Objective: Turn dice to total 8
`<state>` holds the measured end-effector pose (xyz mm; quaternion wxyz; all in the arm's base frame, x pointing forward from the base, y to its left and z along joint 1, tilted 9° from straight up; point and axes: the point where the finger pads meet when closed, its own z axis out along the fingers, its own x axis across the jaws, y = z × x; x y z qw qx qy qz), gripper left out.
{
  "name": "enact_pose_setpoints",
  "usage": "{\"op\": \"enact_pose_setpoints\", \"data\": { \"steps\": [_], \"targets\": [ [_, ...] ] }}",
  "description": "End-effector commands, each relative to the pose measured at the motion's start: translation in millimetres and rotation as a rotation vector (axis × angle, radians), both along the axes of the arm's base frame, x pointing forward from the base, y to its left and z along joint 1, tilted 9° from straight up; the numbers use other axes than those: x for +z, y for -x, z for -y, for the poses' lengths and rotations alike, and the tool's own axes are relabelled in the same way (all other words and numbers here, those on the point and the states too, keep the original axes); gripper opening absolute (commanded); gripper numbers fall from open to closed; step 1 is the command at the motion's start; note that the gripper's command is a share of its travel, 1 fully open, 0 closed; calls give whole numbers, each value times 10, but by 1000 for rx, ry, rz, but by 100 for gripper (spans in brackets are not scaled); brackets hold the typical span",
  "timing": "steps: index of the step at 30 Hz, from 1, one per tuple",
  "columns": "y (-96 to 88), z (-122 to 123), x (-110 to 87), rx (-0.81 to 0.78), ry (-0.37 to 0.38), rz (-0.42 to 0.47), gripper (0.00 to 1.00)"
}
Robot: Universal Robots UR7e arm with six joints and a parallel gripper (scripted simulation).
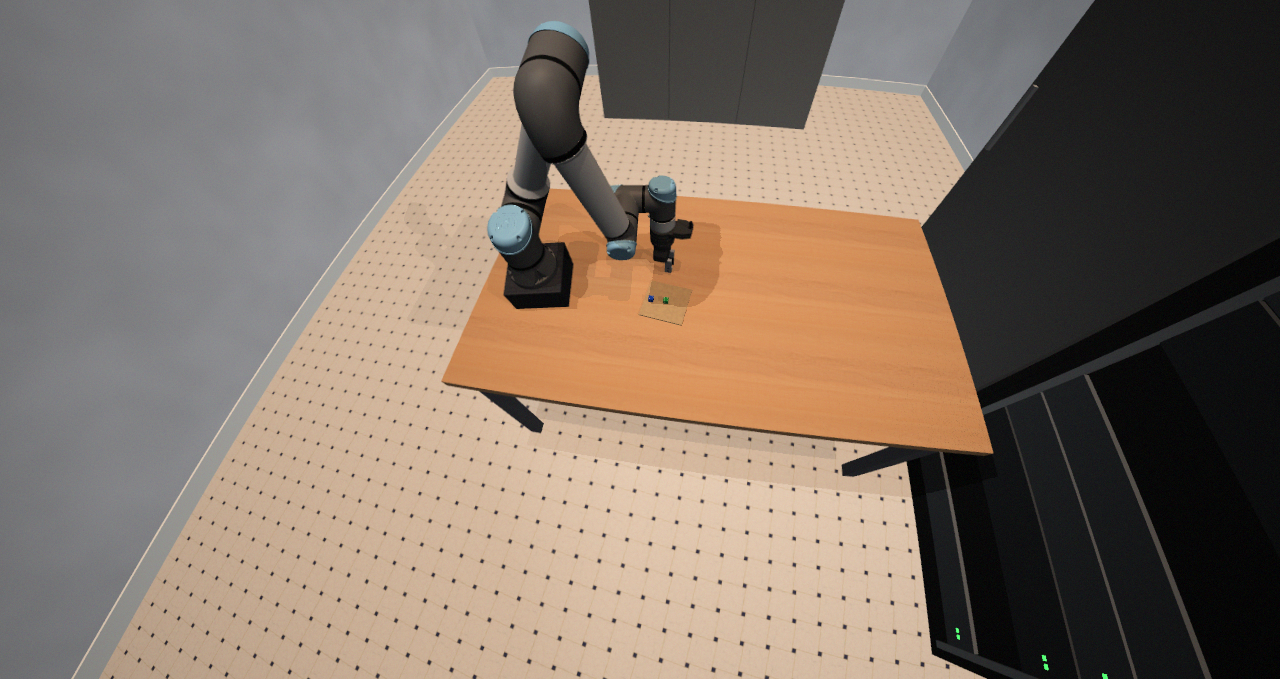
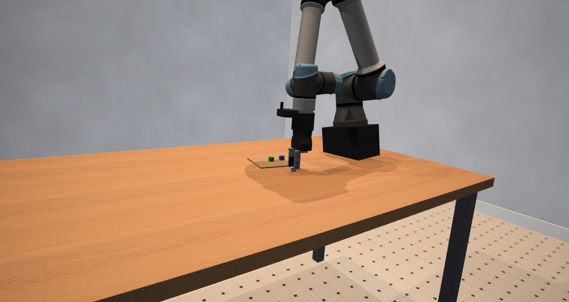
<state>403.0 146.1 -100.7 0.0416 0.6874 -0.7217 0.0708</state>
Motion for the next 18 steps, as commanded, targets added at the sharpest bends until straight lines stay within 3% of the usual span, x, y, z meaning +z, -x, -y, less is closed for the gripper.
{"op": "enact_pose_setpoints", "data": {
  "steps": [1, 18],
  "targets": [
    [-6, 9, -61, 0, 0, 1, 64],
    [-8, 16, -106, 0, 0, 1, 64]
  ]
}}
